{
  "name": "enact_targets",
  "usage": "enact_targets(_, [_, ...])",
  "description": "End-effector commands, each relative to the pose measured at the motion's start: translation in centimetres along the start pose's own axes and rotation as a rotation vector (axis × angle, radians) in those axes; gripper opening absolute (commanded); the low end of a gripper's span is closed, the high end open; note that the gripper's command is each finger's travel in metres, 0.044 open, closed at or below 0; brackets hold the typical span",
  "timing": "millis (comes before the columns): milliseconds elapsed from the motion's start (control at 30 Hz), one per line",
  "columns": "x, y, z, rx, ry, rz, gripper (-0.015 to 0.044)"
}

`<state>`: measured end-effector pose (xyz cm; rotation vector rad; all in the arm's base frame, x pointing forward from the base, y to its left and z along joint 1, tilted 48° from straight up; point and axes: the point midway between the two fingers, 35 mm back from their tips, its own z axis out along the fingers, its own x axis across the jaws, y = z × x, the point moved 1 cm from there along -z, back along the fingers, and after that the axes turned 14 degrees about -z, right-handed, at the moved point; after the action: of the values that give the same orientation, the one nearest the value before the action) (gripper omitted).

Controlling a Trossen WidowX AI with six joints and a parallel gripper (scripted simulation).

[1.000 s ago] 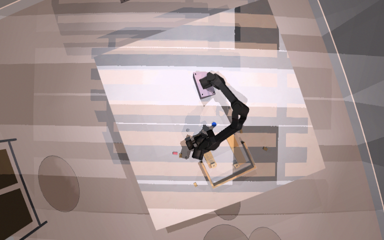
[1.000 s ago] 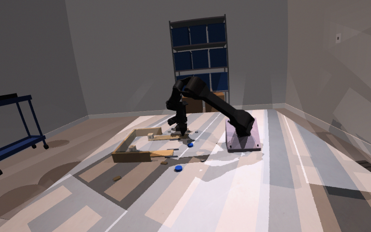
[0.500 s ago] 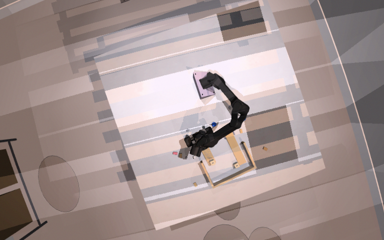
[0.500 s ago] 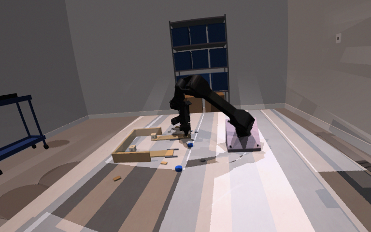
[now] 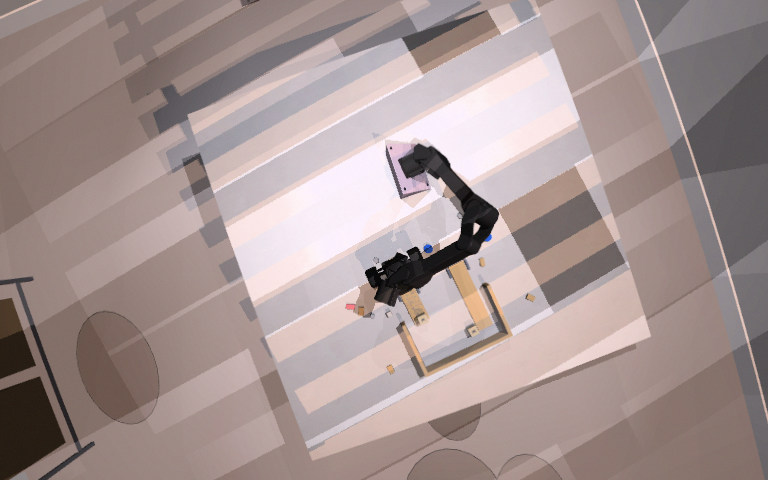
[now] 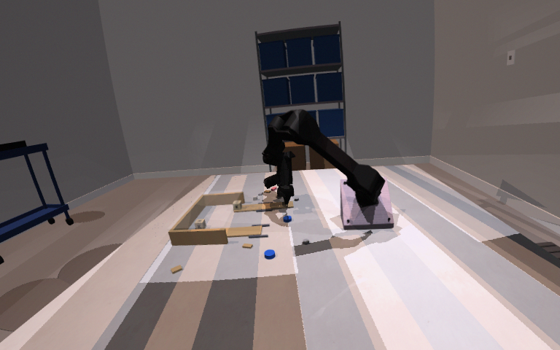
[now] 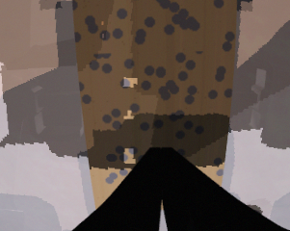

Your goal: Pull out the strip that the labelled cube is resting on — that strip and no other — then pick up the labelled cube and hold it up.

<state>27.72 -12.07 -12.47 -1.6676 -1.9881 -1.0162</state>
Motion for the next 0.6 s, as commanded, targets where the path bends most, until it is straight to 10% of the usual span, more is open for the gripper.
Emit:
enact_targets(0, [0.6,-1.4,0.6,0.027,0.016,0.01,0.0])
enact_targets(567, [1.2,-4.0,0.6,0.028,0.015,0.01,0.0])
